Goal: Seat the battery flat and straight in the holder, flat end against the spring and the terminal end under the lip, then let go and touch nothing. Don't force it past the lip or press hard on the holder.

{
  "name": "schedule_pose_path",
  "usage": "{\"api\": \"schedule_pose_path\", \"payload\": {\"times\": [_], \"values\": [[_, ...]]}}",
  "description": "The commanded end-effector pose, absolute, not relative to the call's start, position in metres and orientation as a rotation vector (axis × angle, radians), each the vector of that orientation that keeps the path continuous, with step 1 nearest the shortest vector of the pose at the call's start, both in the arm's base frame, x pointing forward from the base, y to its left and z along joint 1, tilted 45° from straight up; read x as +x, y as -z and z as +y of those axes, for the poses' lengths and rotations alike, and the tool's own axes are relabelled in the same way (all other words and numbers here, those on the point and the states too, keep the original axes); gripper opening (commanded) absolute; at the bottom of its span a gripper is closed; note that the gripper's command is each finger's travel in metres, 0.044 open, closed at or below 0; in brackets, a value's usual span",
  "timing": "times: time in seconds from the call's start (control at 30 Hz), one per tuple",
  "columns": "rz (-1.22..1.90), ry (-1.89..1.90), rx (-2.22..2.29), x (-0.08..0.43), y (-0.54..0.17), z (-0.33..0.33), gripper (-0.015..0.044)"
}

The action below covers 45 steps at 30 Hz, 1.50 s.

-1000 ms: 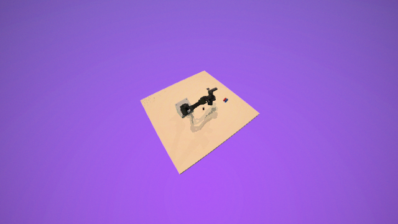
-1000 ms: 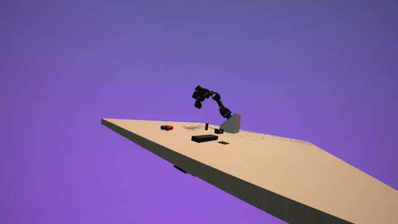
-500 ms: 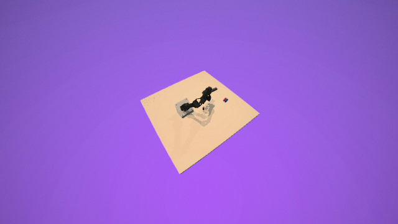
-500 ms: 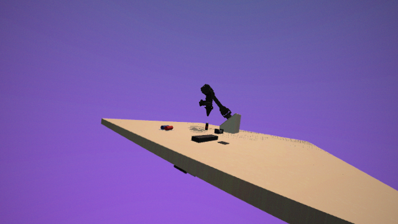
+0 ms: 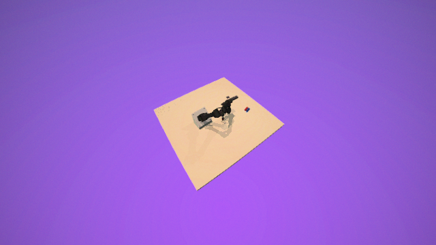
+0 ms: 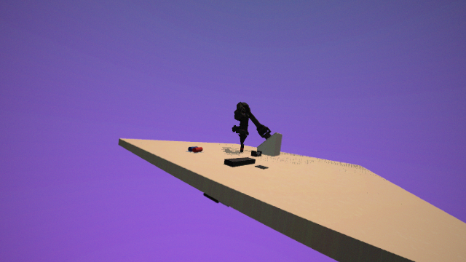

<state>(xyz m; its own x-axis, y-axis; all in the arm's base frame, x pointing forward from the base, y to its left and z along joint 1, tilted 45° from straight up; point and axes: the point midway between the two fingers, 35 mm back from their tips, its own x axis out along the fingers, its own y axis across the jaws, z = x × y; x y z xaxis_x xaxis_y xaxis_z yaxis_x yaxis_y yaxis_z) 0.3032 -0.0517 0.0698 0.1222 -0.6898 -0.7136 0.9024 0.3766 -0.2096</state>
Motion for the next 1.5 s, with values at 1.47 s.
{"api": "schedule_pose_path", "payload": {"times": [1.47], "values": [[0.846,1.193,0.287,0.242,-0.072,-0.09,0.0]]}}
